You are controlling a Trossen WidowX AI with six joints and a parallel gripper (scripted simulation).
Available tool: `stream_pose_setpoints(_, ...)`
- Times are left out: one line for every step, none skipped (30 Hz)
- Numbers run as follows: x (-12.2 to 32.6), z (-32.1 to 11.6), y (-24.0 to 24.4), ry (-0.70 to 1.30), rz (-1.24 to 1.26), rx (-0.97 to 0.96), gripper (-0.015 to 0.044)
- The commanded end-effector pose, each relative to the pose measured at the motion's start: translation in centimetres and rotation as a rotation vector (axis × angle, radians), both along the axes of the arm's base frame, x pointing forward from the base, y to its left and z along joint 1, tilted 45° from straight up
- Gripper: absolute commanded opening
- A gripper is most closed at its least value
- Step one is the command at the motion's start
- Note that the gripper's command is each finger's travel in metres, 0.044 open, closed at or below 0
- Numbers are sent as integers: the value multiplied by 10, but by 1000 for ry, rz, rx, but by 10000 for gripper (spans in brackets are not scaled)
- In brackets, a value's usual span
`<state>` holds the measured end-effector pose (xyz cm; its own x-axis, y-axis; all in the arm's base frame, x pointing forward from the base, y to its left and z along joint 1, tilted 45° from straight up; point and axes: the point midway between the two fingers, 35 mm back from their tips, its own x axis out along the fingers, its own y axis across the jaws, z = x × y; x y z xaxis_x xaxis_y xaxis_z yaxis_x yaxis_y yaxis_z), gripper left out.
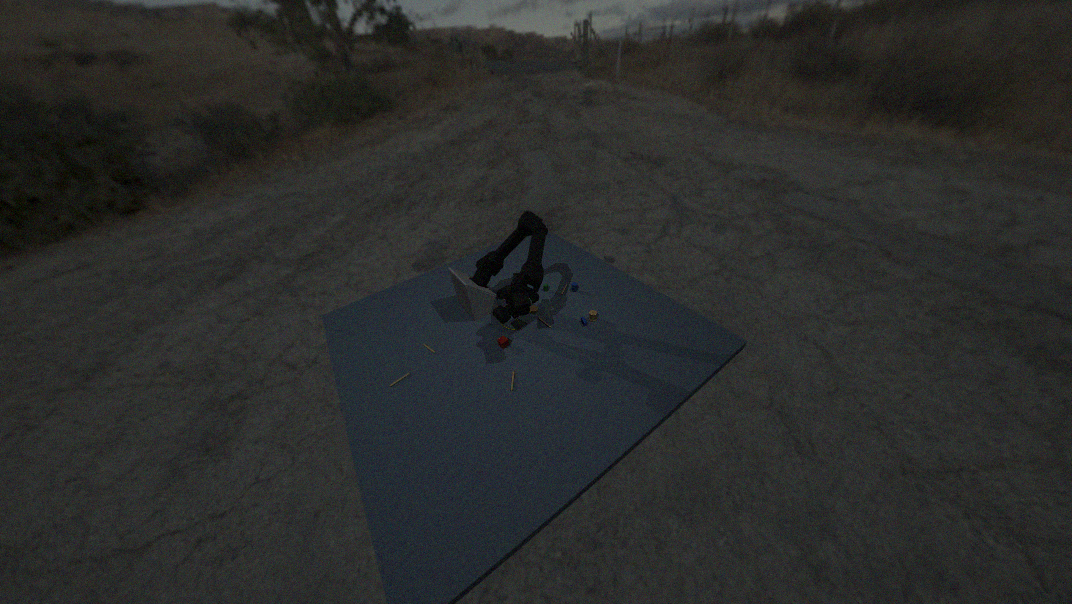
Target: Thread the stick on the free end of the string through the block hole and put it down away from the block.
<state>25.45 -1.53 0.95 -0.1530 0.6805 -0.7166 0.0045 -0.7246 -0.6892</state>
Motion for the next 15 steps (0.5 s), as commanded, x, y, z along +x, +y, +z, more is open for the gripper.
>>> stream_pose_setpoints(5,-2,-1,-5,-2,2,0)
stream_pose_setpoints(6,-2,-2,-6,-3,2,0)
stream_pose_setpoints(7,-2,-2,-8,-4,1,0)
stream_pose_setpoints(8,-2,-2,-9,-6,1,0)
stream_pose_setpoints(9,-2,-3,-10,-7,1,0)
stream_pose_setpoints(11,-2,-3,-11,-8,0,0)
stream_pose_setpoints(12,-2,-3,-12,-10,0,0)
stream_pose_setpoints(13,-2,-4,-14,-11,0,0)
stream_pose_setpoints(14,-2,-4,-15,-13,0,0)
stream_pose_setpoints(16,-2,-5,-16,-14,-1,0)
stream_pose_setpoints(17,-2,-5,-17,-15,-1,0)
stream_pose_setpoints(18,-2,-5,-18,-17,-1,0)
stream_pose_setpoints(19,-2,-6,-20,-18,-2,0)
stream_pose_setpoints(20,-2,-6,-21,-19,-2,0)
stream_pose_setpoints(22,-2,-6,-22,-21,-2,0)
